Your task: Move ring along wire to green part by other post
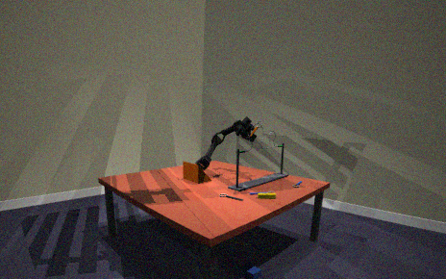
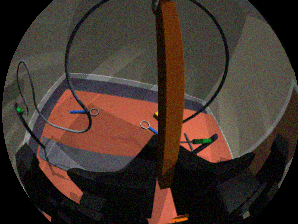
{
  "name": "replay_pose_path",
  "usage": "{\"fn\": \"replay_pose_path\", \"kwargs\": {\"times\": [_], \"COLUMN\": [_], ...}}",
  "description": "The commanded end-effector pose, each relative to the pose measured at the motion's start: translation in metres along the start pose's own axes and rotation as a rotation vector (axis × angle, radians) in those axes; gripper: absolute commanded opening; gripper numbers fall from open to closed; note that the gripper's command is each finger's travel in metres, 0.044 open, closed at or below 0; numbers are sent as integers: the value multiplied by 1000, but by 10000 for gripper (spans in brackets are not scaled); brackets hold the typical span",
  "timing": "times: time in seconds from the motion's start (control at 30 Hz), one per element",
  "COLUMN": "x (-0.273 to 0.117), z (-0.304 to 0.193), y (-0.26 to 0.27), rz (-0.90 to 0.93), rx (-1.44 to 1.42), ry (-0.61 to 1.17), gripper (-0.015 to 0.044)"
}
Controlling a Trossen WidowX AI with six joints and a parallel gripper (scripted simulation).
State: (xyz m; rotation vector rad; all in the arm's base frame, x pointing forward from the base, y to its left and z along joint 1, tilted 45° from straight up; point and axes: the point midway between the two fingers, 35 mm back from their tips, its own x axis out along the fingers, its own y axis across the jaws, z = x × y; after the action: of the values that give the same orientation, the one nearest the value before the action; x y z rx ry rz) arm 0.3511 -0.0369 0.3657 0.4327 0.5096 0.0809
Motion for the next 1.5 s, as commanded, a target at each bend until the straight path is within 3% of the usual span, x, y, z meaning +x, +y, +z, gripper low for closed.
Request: {"fn": "replay_pose_path", "kwargs": {"times": [0.0,1.47], "x": [-1,-5], "z": [2,6], "y": [1,16], "rz": [19,286], "rx": [37,512], "ry": [0,58], "gripper": [-150,-150]}}
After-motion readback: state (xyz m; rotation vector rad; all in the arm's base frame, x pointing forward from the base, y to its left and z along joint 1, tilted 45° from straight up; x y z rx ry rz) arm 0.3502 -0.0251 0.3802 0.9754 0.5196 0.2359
